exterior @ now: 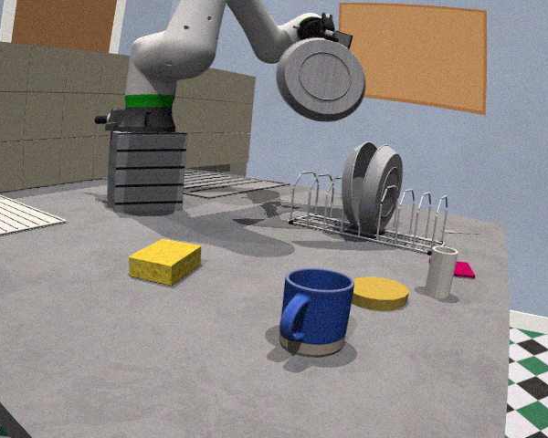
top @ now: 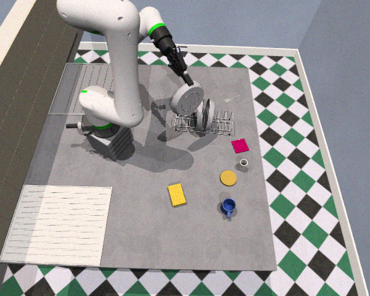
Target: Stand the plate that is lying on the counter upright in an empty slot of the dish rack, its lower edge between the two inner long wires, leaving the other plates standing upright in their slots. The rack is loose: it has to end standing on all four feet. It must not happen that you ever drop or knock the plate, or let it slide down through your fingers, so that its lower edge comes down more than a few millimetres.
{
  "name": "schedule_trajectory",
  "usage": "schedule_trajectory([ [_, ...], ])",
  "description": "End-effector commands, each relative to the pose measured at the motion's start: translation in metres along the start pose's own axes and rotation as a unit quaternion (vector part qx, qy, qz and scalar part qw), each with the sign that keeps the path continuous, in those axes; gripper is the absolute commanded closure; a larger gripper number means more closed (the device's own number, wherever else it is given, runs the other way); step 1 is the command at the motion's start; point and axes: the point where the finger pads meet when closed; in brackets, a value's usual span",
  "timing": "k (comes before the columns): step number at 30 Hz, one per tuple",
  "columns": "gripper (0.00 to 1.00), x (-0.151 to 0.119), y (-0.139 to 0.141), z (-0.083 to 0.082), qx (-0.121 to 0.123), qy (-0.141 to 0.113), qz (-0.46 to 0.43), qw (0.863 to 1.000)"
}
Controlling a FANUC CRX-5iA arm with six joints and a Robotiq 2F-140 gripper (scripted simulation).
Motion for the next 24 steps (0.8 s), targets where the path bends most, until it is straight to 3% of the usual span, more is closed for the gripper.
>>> schedule_trajectory([
  [1, 0.90, 0.008, -0.003, -0.018, -0.016, 0.075, -0.060, 0.995],
  [7, 0.90, 0.017, -0.007, -0.038, -0.036, 0.151, -0.125, 0.980],
  [9, 0.90, 0.017, -0.007, -0.038, -0.036, 0.151, -0.125, 0.980],
  [16, 0.90, 0.026, -0.012, -0.057, -0.054, 0.221, -0.185, 0.956],
  [24, 0.90, 0.032, -0.015, -0.071, -0.068, 0.274, -0.230, 0.932],
])
Point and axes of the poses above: the point where the finger pads meet when closed, its own z axis out along the fingers, its own y axis across the jaws, x = y × z, and after that the axes turned 6 degrees about z, right-handed
